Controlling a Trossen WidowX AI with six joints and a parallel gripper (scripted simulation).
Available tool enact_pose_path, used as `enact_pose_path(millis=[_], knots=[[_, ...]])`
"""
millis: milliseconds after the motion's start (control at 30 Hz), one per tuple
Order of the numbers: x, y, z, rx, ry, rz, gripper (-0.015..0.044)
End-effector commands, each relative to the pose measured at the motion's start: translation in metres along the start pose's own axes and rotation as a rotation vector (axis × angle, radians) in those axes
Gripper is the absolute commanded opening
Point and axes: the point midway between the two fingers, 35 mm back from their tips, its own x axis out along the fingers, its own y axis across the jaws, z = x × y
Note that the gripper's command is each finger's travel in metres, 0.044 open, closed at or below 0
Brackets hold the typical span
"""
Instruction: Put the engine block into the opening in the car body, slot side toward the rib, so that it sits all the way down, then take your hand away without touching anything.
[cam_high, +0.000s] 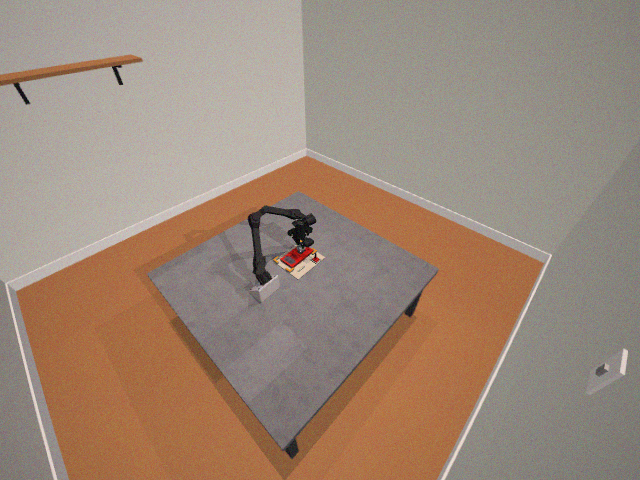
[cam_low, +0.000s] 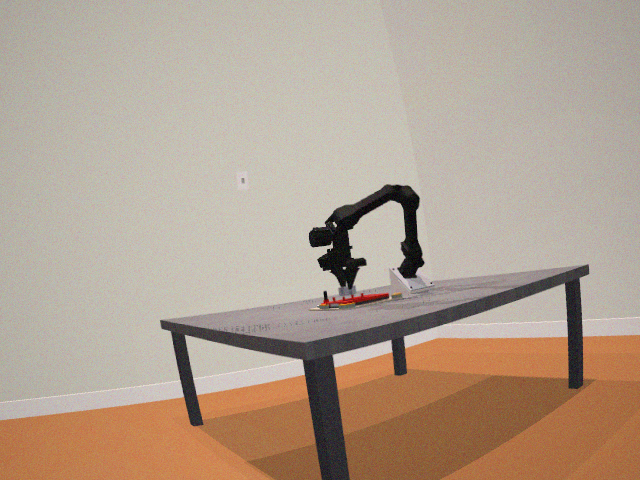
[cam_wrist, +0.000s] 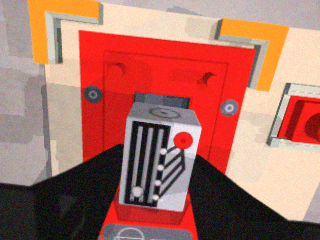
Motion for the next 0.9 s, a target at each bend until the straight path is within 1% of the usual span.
enact_pose_path(millis=[0, 200, 867], knots=[[0.001, 0.0006, 0.0003, -0.018, -0.001, 0.004, 0.0159], [0.0022, 0.0007, 0.0002, -0.071, -0.001, 0.004, 0.0159], [0.0061, 0.0007, 0.0, -0.041, -0.001, 0.004, 0.0159]])
